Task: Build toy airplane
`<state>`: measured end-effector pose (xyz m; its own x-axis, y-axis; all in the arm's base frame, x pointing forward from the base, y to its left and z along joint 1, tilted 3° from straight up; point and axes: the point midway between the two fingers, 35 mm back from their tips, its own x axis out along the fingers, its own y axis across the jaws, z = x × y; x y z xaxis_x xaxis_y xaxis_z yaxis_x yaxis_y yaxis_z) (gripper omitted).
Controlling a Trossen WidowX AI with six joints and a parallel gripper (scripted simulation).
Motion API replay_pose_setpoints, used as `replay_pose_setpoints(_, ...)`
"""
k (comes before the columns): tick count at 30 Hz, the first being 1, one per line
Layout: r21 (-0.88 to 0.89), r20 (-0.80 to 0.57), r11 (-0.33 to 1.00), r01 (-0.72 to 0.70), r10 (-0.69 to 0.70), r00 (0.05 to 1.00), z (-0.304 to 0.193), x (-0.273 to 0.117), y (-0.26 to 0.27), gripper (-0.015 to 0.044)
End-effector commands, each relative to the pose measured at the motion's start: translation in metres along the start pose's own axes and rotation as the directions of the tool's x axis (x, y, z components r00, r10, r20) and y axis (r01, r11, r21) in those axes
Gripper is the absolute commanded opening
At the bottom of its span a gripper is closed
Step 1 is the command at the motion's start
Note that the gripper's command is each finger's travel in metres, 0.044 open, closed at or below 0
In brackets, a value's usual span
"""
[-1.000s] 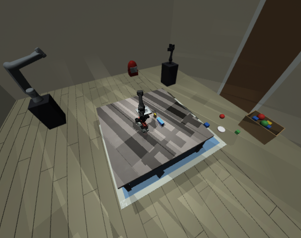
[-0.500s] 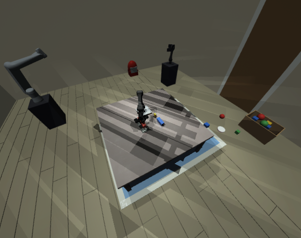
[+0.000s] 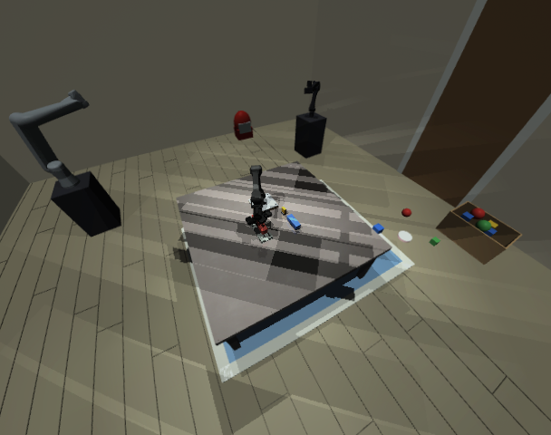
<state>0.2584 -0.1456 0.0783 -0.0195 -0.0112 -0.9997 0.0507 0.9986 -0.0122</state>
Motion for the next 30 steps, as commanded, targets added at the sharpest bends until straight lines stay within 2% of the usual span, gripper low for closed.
replay_pose_setpoints(1,-0.003,-0.002,1.0,0.002,-0.002,1.0,0.0,0.006,-0.001,0.0195)
replay_pose_setpoints(26,-0.003,-0.002,1.0,0.003,-0.003,1.0,0.0,0.039,-0.001,0.0195)
replay_pose_setpoints(30,0.0,-0.002,1.0,-0.001,0.001,1.0,0.0,0.037,-0.001,0.0169)
